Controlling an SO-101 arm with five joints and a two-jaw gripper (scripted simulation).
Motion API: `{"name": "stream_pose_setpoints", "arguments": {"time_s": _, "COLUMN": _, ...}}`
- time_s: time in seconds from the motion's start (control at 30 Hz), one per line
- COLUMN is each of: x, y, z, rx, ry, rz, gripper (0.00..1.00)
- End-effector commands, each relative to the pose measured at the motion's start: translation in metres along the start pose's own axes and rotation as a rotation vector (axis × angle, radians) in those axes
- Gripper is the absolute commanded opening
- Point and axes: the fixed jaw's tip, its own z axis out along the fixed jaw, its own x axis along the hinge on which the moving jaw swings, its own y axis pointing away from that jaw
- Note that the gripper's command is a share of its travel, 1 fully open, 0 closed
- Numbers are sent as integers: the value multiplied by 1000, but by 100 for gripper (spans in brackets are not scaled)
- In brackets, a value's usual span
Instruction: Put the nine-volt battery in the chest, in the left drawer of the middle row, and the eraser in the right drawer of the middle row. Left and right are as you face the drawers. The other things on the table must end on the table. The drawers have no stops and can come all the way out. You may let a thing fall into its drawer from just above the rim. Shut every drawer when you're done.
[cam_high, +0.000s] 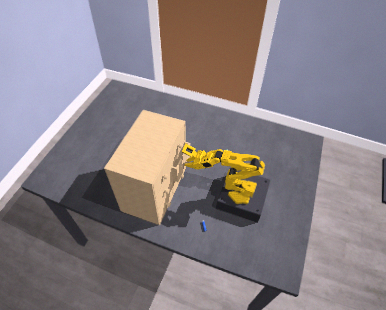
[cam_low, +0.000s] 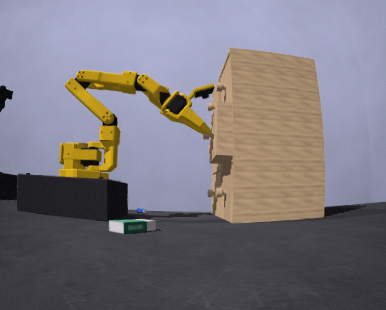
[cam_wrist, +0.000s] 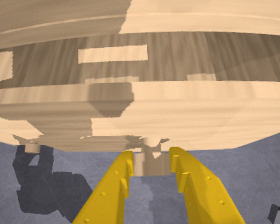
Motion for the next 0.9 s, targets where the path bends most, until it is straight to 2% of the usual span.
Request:
{"name": "stream_pose_setpoints", "arguments": {"time_s": 0.0, "x": -3, "y": 1, "z": -6, "rx": -4, "ry": -32, "rz": -8, "gripper": 0}}
{"name": "stream_pose_setpoints", "arguments": {"time_s": 0.87, "x": 0, "y": 1, "z": -11, "rx": -4, "ry": -32, "rz": -8, "gripper": 0}}
